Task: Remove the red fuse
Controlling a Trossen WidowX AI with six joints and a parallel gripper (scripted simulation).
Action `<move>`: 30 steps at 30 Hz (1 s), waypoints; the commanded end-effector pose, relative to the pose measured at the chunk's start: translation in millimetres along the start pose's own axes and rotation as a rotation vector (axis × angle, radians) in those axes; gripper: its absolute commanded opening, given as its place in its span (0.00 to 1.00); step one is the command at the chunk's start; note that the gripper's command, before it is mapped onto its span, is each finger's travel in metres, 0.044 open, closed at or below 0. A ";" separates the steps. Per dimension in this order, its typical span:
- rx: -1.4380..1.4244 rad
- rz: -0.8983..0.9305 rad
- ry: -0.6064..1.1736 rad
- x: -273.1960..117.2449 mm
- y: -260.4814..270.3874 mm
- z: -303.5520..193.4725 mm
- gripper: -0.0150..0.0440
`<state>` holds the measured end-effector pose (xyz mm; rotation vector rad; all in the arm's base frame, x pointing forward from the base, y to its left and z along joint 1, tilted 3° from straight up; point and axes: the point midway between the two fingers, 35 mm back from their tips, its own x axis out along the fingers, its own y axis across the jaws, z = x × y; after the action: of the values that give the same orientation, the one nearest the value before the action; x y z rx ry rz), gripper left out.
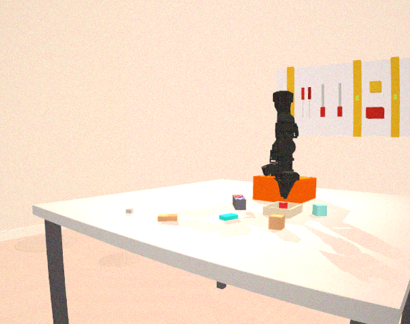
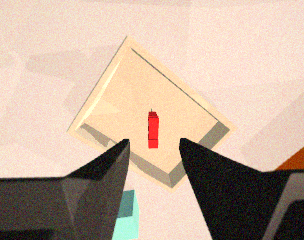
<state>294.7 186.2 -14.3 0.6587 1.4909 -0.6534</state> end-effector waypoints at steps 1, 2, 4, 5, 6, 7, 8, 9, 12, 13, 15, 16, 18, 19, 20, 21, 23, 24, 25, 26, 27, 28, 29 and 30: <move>0.000 0.001 0.000 -0.4 0.2 0.0 0.74; 0.000 0.001 0.000 -0.4 0.2 0.0 0.79; 0.001 -0.001 0.001 -12.2 0.2 -0.1 0.81; 0.002 -0.004 0.003 -25.6 -0.3 -0.3 0.81; 0.003 -0.005 0.003 -34.6 -1.0 -0.5 0.81; 0.003 -0.006 0.004 -37.6 -1.2 -0.5 0.81; 0.003 -0.006 0.004 -37.6 -1.2 -0.5 0.81; 0.003 -0.006 0.004 -37.6 -1.2 -0.5 0.81; 0.003 -0.006 0.004 -37.6 -1.2 -0.5 0.81; 0.003 -0.006 0.004 -37.6 -1.2 -0.5 0.81; 0.003 -0.006 0.004 -37.6 -1.2 -0.5 0.81; 0.003 -0.006 0.004 -37.6 -1.2 -0.5 0.81; 0.002 -0.009 0.002 -35.9 -1.8 -0.2 0.81; 0.002 -0.009 0.002 -35.9 -1.8 -0.2 0.81; 0.002 -0.009 0.002 -35.9 -1.8 -0.2 0.81; 0.002 -0.009 0.002 -35.9 -1.8 -0.2 0.81; 0.002 -0.009 0.002 -35.9 -1.8 -0.2 0.81; 0.002 -0.009 0.002 -35.9 -1.8 -0.2 0.81; 0.002 -0.009 0.002 -35.9 -1.8 -0.2 0.81; 0.002 -0.009 0.002 -35.9 -1.8 -0.2 0.81; 0.002 -0.009 0.002 -35.9 -1.8 -0.2 0.81; 0.002 -0.009 0.002 -35.9 -1.8 -0.2 0.81; 0.002 -0.009 0.002 -35.9 -1.8 -0.2 0.81; 0.002 -0.009 0.002 -35.9 -1.8 -0.2 0.81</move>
<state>293.9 184.8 21.8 0.6551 1.4953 -0.6613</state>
